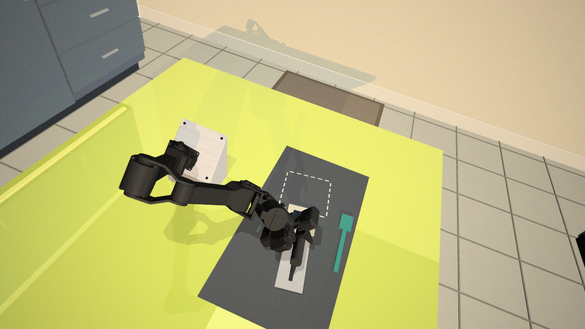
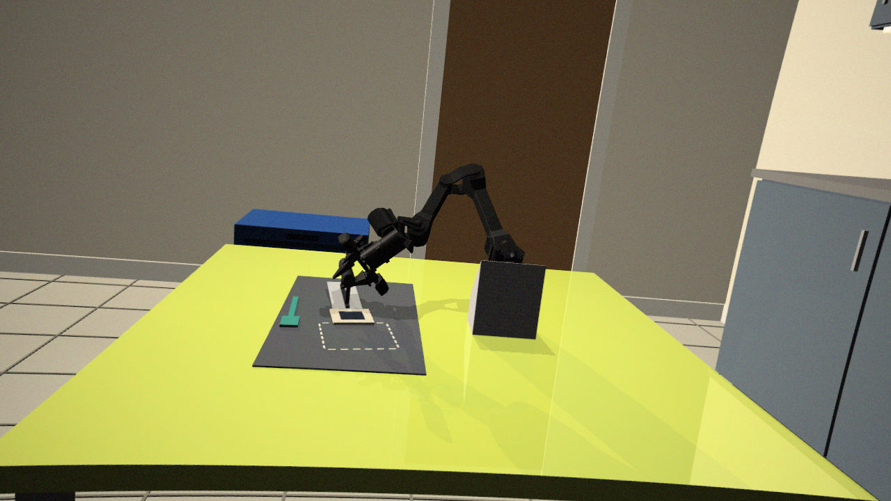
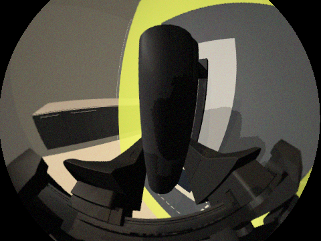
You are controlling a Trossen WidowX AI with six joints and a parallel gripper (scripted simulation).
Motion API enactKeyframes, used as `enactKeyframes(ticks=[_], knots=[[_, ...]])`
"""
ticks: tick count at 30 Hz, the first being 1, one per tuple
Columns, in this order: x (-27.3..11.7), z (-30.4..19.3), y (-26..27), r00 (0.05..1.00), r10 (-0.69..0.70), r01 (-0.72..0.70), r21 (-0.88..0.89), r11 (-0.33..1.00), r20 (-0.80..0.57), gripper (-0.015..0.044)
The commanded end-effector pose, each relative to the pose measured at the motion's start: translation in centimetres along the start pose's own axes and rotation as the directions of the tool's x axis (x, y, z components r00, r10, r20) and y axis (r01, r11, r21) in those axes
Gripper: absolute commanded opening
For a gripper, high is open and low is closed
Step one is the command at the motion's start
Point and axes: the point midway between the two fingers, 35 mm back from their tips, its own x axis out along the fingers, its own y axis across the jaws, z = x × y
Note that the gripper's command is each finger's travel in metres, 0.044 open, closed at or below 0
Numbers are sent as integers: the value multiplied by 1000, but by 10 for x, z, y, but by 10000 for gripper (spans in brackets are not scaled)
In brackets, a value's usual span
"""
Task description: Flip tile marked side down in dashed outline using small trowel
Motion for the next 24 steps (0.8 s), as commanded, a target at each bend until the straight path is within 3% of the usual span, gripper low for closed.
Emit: enactKeyframes(ticks=[1, 24], knots=[[-2, -12, 2, 1000, 3, -3, -6, 1000, -9, 0], [-21, -24, 24, 997, 7, -1, 75, 997, -75, 0]])
